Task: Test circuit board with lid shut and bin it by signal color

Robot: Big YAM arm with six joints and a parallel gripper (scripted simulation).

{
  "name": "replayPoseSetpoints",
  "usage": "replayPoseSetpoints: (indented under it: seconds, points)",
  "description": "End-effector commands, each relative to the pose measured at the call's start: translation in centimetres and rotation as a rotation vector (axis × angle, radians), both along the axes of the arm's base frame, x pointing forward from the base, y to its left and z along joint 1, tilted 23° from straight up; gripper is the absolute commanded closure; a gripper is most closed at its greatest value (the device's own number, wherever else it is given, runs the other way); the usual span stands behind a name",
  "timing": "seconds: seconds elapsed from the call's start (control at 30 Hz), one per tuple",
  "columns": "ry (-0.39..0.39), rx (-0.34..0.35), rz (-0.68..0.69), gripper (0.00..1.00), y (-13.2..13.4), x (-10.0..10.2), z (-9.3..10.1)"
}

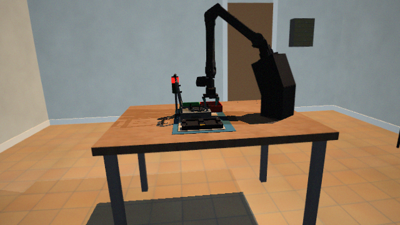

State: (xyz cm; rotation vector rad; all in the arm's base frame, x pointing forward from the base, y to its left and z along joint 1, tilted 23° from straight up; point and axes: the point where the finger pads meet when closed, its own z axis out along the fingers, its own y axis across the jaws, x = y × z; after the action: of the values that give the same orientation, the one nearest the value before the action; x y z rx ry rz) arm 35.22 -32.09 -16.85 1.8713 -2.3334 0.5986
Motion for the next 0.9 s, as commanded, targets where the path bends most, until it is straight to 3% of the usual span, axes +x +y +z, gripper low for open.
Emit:
replayPoseSetpoints:
  seconds: [0.0,0.87]
  points:
    - [-0.003,-0.002,-0.005,0.28,-0.51,-0.41,0.02]
    - [-0.001,0.0,-0.005,0.28,-0.54,-0.4,-0.35]
